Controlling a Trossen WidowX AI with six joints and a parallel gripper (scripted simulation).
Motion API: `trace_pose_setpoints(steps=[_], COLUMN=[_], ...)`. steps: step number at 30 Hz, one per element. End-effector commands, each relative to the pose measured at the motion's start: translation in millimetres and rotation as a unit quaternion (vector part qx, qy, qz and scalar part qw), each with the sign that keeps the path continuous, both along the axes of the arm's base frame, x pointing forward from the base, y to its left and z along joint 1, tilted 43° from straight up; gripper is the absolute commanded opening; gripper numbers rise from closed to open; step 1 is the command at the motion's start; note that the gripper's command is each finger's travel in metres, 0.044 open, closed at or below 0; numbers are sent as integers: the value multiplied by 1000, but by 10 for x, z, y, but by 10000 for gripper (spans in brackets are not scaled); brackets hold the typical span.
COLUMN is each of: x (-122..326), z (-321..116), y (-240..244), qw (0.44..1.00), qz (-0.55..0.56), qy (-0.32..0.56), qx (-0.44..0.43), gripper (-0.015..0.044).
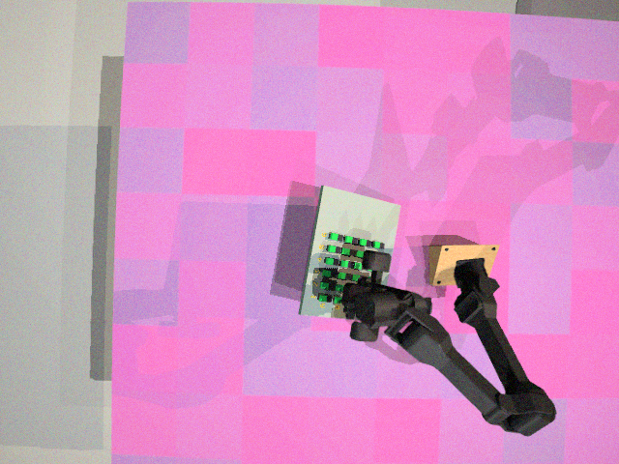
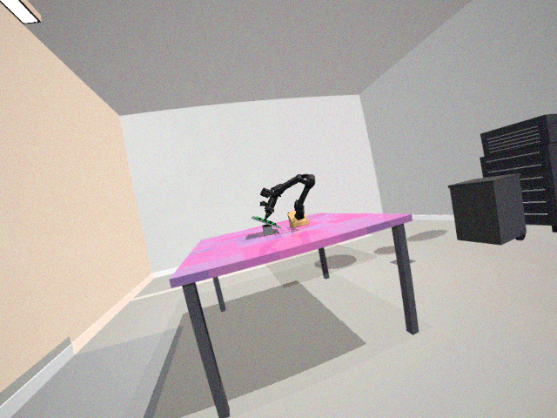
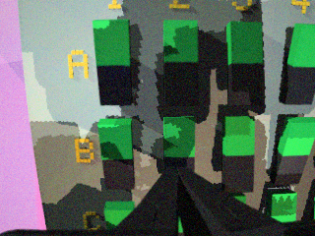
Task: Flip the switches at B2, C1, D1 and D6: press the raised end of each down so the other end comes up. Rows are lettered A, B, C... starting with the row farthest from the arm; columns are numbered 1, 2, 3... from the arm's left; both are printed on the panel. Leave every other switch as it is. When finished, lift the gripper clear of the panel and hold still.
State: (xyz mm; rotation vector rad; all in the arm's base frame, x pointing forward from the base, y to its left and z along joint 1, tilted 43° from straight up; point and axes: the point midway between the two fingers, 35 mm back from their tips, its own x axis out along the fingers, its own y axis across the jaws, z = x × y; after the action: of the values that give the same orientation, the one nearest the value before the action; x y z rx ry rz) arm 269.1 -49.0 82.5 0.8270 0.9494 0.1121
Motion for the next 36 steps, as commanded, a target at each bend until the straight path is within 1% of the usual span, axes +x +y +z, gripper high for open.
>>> trace_pose_setpoints(steps=[1,17,19,24,28,30,33,36], x=[-3,9,-28,-350,-364,-376,-439,-456], z=[-21,-36,32,393,409,432,514,531], y=[1,11,-41,-280,-287,-234,-24,25], qw=[1000,1000,1000,1000,1000,1000,1000,1000], qz=[-3,-3,1,6,6,6,6,6], qy=[3,3,3,14,14,14,15,14], qx=[1,1,-1,3,4,4,4,5], gripper=[0,0,0,0,0,0,0,0])
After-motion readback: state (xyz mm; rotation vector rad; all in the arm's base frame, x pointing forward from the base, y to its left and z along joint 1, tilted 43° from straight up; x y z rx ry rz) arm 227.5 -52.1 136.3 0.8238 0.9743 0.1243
